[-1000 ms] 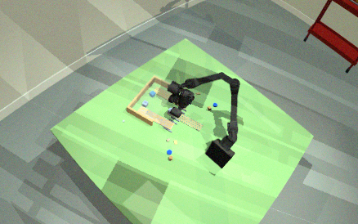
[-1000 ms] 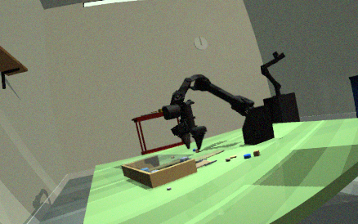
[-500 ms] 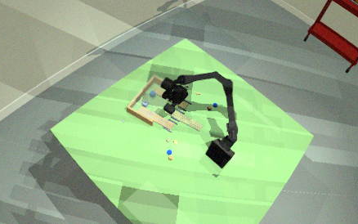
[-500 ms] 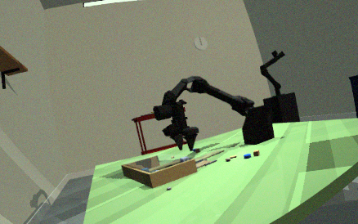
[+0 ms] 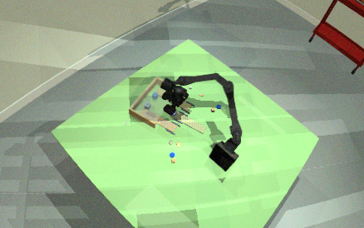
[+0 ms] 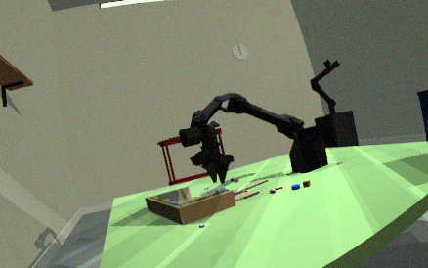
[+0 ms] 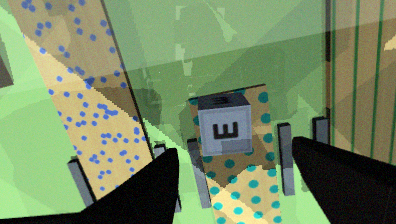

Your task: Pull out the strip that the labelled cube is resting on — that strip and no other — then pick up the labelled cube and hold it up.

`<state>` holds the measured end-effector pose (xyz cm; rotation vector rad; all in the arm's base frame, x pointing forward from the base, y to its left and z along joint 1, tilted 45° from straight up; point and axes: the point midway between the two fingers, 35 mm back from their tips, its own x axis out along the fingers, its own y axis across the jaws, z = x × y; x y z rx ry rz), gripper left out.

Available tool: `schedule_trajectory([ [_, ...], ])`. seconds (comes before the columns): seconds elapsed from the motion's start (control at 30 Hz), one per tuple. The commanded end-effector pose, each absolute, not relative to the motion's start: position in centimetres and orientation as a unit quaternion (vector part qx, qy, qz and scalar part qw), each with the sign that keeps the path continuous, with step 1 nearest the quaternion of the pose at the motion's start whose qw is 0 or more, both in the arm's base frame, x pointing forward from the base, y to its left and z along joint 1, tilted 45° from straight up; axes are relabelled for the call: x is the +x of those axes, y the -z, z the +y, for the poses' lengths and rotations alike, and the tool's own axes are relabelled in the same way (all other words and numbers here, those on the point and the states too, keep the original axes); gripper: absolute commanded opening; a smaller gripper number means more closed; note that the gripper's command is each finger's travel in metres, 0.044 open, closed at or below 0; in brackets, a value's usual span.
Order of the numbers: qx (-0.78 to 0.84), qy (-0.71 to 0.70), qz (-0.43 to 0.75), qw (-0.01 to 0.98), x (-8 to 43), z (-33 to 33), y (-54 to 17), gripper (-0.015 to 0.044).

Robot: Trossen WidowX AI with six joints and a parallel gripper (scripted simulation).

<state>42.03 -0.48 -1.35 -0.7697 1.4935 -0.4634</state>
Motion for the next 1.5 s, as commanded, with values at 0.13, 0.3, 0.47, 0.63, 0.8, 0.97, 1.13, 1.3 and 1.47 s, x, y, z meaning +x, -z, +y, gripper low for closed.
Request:
schedule_trajectory([
  [0.13,-0.339,0.201,0.657,0.643,42.2,-1.4,2.5,0.0250],
  [0.3,-0.339,0.201,0.657,0.643,42.3,-2.0,3.1,0.0250],
  [0.47,-0.339,0.201,0.657,0.643,42.3,-2.6,3.7,0.0250],
  [0.63,-0.339,0.201,0.657,0.643,42.3,-3.1,4.2,0.0250],
  [0.8,-0.339,0.201,0.657,0.642,42.3,-3.6,4.7,0.0250],
  [0.97,-0.339,0.201,0.657,0.642,42.3,-3.7,4.7,0.0250],
  [1.13,-0.334,0.202,0.656,0.646,42.5,-3.5,4.6,0.0197],
  [1.3,-0.334,0.202,0.656,0.646,42.5,-3.5,4.6,0.0125],
  [1.47,-0.334,0.202,0.656,0.646,42.5,-3.5,4.6,0.0072],
])
